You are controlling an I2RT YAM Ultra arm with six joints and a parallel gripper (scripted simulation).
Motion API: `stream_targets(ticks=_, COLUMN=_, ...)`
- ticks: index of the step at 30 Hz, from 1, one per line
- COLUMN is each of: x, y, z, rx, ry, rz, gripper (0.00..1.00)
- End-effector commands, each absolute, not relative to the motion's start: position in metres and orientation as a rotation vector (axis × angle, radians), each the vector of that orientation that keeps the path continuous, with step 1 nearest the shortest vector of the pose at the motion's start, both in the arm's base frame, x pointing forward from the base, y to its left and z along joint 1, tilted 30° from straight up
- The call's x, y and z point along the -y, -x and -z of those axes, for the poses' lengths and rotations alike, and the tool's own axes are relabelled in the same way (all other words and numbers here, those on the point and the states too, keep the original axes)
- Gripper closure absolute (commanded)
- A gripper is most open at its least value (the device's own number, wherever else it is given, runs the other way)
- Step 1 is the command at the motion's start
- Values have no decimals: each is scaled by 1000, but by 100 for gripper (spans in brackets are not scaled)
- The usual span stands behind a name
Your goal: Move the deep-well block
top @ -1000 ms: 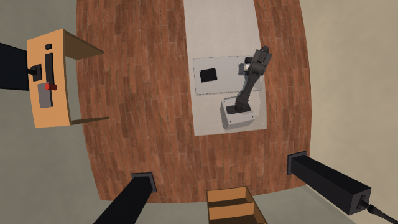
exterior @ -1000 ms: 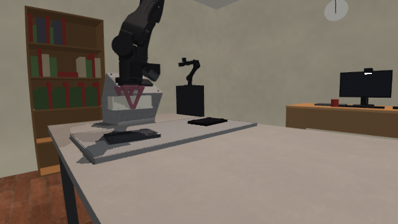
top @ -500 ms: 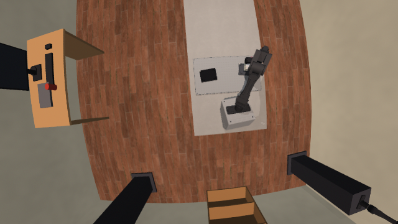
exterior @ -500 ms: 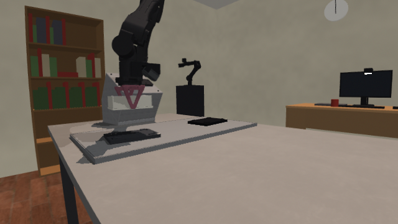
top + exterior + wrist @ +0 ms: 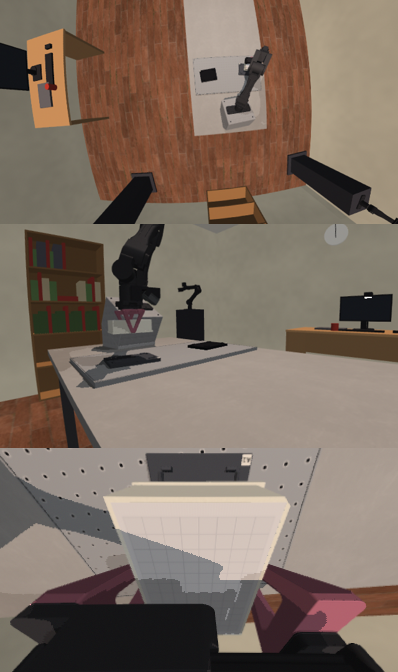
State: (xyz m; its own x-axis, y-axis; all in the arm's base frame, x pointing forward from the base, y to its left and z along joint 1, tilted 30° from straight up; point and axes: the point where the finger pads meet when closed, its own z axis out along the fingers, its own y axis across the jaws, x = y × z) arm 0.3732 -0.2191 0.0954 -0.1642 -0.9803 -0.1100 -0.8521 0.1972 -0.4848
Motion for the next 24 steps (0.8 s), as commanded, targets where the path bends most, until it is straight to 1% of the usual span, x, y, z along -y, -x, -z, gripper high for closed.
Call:
stream_targets(ticks=1, x=219, y=-374, z=-100, rx=-2071, ry=1709, rz=447, gripper=100)
stream_targets(ticks=24, x=219, y=-375, z=-98, rx=-2071, ry=1709, rz=447, gripper=100)
